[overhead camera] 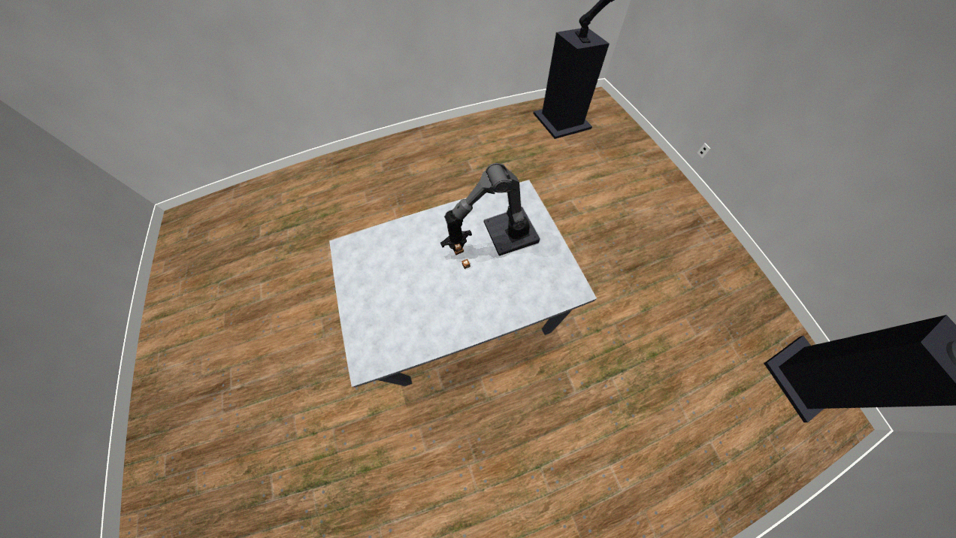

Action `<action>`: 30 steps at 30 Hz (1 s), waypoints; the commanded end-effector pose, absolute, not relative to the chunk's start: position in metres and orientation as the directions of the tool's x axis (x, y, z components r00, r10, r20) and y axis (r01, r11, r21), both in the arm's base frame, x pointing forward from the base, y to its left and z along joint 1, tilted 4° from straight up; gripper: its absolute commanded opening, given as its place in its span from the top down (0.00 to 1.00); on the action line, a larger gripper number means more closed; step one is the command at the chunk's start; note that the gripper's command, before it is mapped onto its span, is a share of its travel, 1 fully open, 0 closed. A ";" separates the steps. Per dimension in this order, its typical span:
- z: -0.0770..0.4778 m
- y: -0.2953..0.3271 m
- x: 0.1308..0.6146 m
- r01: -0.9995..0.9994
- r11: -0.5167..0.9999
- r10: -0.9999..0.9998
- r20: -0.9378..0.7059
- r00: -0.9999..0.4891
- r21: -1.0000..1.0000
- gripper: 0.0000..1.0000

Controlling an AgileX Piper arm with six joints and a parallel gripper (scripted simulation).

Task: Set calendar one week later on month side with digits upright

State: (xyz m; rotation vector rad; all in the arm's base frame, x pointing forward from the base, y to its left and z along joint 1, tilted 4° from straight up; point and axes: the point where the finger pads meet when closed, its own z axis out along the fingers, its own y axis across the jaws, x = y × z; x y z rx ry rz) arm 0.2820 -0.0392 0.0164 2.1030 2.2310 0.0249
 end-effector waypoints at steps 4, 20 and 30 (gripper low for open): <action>0.015 -0.040 0.281 0.996 0.059 0.997 -0.044 -0.056 0.060 0.66; 0.089 -0.036 0.278 0.996 0.060 0.997 -0.044 -0.057 0.066 0.66; 0.116 -0.035 0.276 0.996 0.060 0.997 -0.044 -0.057 0.064 0.66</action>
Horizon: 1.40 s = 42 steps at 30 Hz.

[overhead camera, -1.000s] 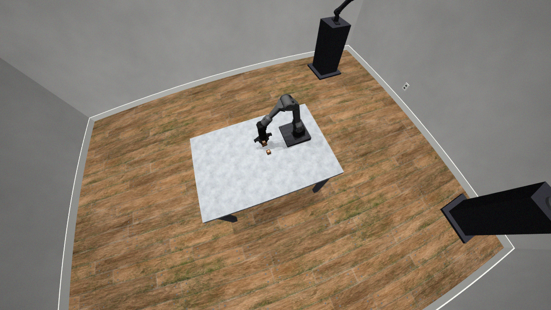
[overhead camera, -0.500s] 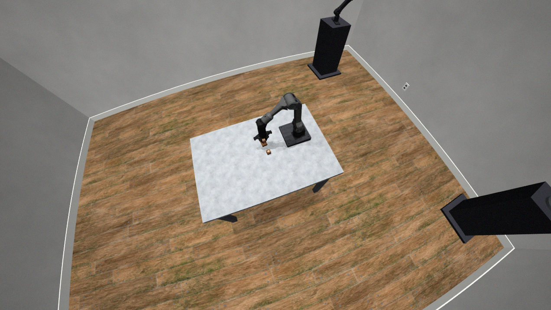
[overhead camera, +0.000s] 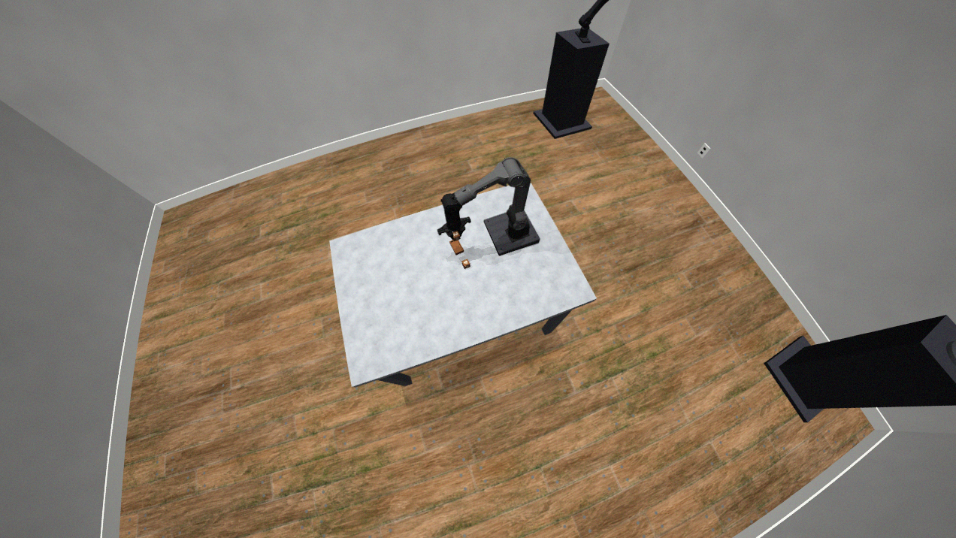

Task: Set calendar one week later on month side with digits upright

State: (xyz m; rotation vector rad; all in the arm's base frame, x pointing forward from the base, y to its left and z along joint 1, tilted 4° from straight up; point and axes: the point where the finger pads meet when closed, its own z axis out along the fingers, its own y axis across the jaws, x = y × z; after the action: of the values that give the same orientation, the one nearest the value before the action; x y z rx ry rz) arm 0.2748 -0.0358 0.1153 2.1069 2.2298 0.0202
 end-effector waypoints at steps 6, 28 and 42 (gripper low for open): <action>0.116 -0.035 0.275 0.996 0.060 0.997 -0.044 -0.057 0.063 0.66; 0.111 -0.158 0.282 0.996 0.059 0.997 -0.045 -0.056 0.063 0.66; 0.094 -0.159 0.283 0.997 0.059 0.997 -0.042 -0.057 0.059 0.66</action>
State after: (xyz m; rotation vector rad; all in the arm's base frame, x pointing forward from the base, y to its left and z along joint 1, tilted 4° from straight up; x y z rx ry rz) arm 0.2828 -0.1591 0.0949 2.1049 2.2311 0.0217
